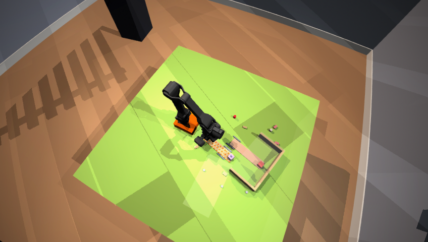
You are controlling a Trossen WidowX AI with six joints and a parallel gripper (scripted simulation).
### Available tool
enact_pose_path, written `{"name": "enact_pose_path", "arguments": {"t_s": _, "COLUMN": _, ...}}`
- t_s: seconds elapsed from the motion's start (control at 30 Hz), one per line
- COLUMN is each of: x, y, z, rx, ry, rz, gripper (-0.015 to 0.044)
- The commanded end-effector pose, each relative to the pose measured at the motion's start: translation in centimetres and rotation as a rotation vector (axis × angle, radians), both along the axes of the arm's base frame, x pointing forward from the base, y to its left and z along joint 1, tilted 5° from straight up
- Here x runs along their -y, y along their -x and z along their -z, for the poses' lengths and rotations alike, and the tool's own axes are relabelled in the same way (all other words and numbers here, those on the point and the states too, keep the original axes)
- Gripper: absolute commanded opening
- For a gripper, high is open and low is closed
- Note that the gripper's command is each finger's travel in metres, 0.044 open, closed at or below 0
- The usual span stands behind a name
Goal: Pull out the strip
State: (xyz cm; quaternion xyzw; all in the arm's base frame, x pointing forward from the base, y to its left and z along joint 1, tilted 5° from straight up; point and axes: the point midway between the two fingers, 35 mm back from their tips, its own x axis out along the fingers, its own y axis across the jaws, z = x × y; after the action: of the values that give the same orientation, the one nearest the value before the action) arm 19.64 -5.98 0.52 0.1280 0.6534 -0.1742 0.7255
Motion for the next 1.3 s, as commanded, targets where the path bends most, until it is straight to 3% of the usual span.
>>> {"name": "enact_pose_path", "arguments": {"t_s": 0.0, "x": 0.0, "y": 0.0, "z": -0.2, "rx": -0.002, "ry": 0.0, "rz": 0.0, "gripper": 0.0}}
{"name": "enact_pose_path", "arguments": {"t_s": 0.13, "x": -0.3, "y": 0.1, "z": -4.0, "rx": -0.029, "ry": -0.007, "rz": 0.003, "gripper": 0.0}}
{"name": "enact_pose_path", "arguments": {"t_s": 0.27, "x": -0.3, "y": 0.1, "z": -4.2, "rx": -0.031, "ry": -0.007, "rz": 0.003, "gripper": 0.0}}
{"name": "enact_pose_path", "arguments": {"t_s": 0.43, "x": 0.6, "y": -2.1, "z": -4.4, "rx": -0.019, "ry": -0.016, "rz": 0.13, "gripper": 0.0131}}
{"name": "enact_pose_path", "arguments": {"t_s": 0.83, "x": 2.1, "y": -5.9, "z": -5.3, "rx": -0.015, "ry": -0.015, "rz": 0.137, "gripper": 0.044}}
{"name": "enact_pose_path", "arguments": {"t_s": 1.27, "x": 4.0, "y": -10.4, "z": -6.4, "rx": -0.011, "ry": -0.014, "rz": 0.137, "gripper": 0.044}}
